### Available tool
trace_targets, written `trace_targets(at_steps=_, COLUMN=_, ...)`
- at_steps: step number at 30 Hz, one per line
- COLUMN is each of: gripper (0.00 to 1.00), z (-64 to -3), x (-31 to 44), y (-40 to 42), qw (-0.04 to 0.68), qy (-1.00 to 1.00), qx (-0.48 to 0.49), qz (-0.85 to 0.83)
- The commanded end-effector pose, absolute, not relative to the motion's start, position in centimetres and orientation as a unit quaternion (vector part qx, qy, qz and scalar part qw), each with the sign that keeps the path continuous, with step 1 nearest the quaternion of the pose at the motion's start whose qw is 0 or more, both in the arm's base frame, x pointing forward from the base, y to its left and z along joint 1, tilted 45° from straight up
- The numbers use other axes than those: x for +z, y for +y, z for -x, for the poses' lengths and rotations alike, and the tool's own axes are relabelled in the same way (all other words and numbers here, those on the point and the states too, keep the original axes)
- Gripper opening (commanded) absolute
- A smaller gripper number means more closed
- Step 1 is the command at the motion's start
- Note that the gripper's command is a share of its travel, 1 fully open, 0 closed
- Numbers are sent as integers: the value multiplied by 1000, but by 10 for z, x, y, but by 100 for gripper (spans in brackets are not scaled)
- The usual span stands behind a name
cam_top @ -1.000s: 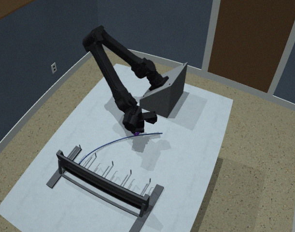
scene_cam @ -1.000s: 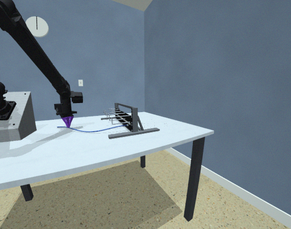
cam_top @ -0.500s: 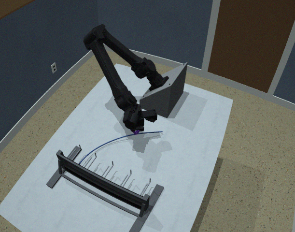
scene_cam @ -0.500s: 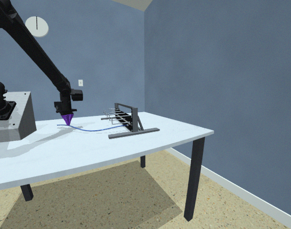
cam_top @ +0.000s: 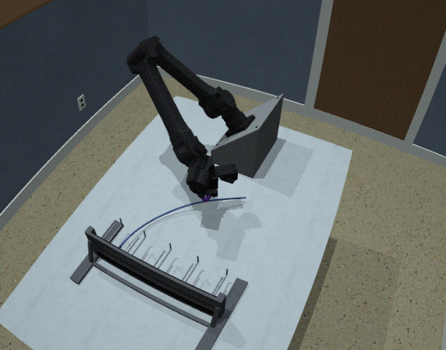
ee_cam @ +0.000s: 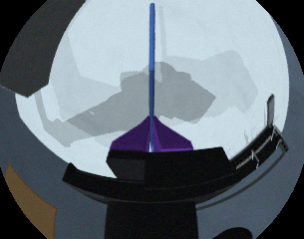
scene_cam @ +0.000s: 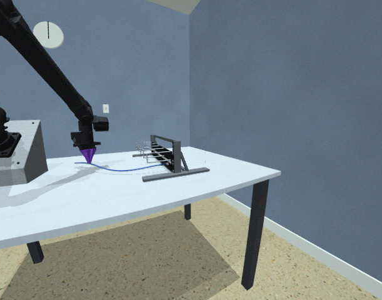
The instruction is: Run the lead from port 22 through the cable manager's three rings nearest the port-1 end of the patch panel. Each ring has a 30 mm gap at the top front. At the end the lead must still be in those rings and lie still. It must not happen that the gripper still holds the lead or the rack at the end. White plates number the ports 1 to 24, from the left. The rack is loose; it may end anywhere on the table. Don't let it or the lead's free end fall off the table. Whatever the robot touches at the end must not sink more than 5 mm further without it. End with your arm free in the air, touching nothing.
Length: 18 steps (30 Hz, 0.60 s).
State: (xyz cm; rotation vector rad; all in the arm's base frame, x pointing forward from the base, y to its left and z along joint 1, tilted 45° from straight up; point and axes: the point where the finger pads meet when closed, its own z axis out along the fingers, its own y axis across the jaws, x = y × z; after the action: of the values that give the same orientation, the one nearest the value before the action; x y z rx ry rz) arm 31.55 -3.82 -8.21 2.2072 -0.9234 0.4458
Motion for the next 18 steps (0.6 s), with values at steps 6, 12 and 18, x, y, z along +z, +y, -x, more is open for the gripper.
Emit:
trace_targets(at_steps=6, gripper=0, z=-335, x=-74, y=-20, qw=331, qy=-354, qx=191, qz=-853)
trace_targets(at_steps=12, gripper=0, z=-354, x=-82, y=0, qw=330, qy=-377, qx=195, qz=-843)
trace_targets(at_steps=18, gripper=0, z=-413, x=-86, y=57, qw=309, qy=-449, qx=226, qz=-807)
